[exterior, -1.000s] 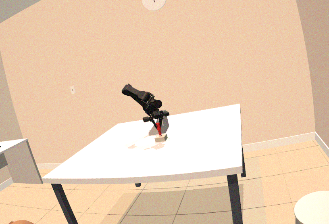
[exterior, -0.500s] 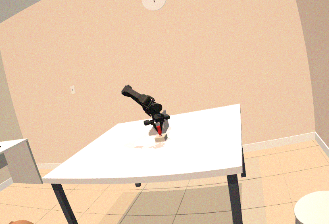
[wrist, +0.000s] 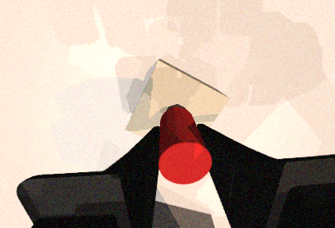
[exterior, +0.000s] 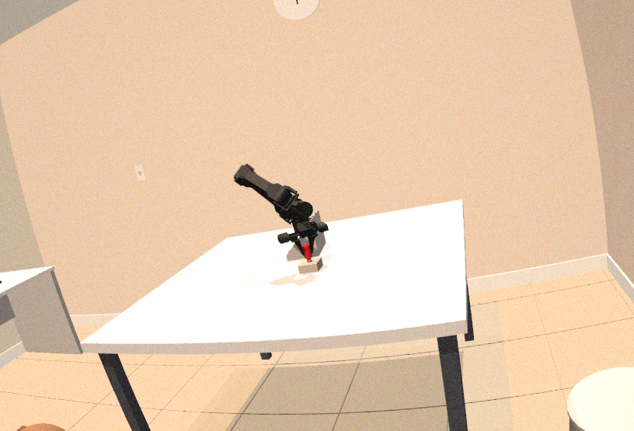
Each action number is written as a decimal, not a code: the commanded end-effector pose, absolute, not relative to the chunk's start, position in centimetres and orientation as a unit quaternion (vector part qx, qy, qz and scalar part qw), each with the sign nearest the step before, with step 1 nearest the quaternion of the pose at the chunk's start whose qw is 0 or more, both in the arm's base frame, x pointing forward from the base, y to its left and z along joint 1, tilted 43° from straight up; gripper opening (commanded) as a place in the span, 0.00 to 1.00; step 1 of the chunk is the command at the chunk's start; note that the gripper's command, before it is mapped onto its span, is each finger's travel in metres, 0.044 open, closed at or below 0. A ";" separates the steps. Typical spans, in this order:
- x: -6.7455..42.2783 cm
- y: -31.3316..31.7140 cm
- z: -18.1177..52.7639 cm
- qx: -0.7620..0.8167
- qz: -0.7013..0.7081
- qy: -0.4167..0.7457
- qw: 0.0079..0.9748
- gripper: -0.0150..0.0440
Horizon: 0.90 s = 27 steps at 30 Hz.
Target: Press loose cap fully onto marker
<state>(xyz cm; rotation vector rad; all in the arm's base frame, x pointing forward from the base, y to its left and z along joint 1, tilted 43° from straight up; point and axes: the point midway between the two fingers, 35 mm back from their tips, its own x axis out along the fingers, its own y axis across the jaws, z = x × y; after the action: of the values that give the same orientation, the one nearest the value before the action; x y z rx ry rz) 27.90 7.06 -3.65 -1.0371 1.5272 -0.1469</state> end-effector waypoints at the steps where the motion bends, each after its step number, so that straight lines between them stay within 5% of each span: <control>1: 27.9 7.1 -3.6 -0.448 -0.063 0.659 0.601 0.39; 15: 27.9 7.1 -3.6 -0.448 -0.063 0.659 0.601 1.00; 27: 27.0 12.1 1.8 -0.447 -0.062 0.660 0.601 1.00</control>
<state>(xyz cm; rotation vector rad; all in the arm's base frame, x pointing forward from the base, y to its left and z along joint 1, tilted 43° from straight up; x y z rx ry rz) 27.34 11.70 0.93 -1.0430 1.5145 -0.1320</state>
